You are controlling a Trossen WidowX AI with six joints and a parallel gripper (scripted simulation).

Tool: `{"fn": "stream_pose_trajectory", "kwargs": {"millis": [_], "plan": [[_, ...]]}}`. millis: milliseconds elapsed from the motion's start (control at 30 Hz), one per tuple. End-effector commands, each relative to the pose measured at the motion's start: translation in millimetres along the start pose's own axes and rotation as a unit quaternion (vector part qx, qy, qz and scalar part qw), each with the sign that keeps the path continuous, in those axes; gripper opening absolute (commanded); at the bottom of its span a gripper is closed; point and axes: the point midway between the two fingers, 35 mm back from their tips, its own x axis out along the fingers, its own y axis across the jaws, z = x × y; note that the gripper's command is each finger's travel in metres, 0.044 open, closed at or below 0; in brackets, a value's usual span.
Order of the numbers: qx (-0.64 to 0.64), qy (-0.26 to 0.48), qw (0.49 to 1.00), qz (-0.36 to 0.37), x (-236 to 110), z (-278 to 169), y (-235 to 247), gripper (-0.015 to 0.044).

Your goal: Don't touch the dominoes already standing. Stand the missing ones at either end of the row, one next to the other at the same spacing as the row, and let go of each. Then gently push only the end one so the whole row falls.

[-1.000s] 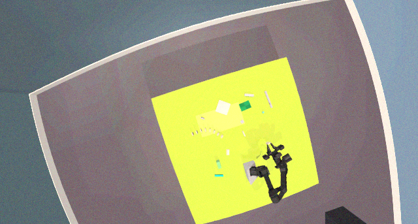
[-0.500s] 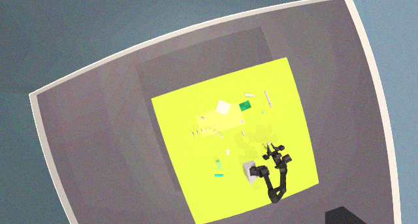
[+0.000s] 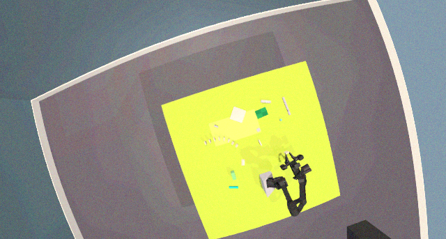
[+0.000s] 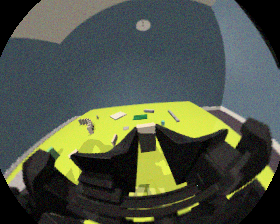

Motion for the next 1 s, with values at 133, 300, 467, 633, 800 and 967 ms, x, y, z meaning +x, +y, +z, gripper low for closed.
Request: {"fn": "stream_pose_trajectory", "kwargs": {"millis": [133, 300, 467, 633, 800, 967], "plan": [[0.002, -0.001, 1.0, 0.002, 4, -18, -4, 0.0107], [0.003, 0.0, 1.0, 0.003, 6, -29, -6, 0.0107], [0.004, 0.0, 1.0, 0.003, 8, -40, -7, 0.0107], [0.004, 0.001, 1.0, 0.004, 10, -51, -7, 0.0107], [0.005, 0.001, 1.0, 0.004, 11, -62, -6, 0.0107], [0.006, 0.001, 1.0, 0.004, 13, -73, -4, 0.0107]]}}
